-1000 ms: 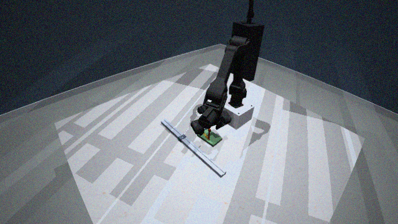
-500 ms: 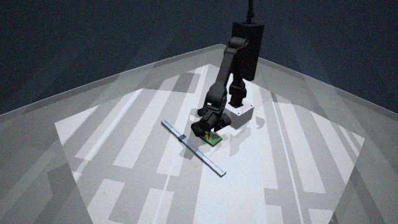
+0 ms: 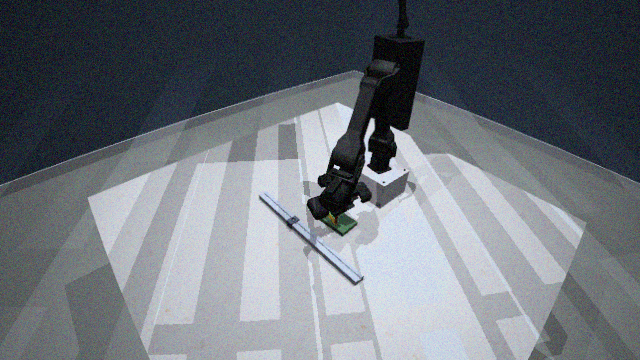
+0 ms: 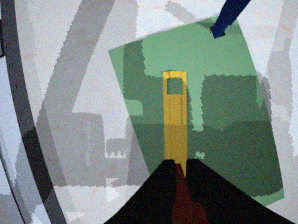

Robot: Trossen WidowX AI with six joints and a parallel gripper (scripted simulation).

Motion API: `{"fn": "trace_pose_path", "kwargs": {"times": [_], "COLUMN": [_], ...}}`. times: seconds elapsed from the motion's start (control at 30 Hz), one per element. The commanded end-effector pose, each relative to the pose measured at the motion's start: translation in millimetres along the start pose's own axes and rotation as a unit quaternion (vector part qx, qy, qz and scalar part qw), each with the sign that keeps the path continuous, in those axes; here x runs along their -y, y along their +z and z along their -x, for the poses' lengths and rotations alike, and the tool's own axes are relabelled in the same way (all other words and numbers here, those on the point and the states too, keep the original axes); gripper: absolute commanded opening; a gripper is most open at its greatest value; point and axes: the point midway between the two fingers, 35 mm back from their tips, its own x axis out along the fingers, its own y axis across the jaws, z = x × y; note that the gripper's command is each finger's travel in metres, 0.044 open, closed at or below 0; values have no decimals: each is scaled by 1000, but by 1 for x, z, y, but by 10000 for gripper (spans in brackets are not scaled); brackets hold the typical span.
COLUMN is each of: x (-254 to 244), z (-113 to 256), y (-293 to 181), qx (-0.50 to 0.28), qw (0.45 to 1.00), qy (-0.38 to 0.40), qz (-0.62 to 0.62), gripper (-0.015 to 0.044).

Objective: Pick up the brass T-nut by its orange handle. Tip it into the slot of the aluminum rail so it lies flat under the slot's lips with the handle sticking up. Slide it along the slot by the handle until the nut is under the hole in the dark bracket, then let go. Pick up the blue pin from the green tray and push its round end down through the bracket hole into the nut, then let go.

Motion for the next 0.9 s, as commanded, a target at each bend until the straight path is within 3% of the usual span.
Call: {"fn": "trace_pose_path", "kwargs": {"times": [0.0, 0.87], "x": [-1, -4], "z": [0, 29], "y": [0, 6], "qx": [1, 1], "qw": [1000, 1000], "qy": [2, 2], "qz": [-1, -1], "gripper": [-150, -150]}}
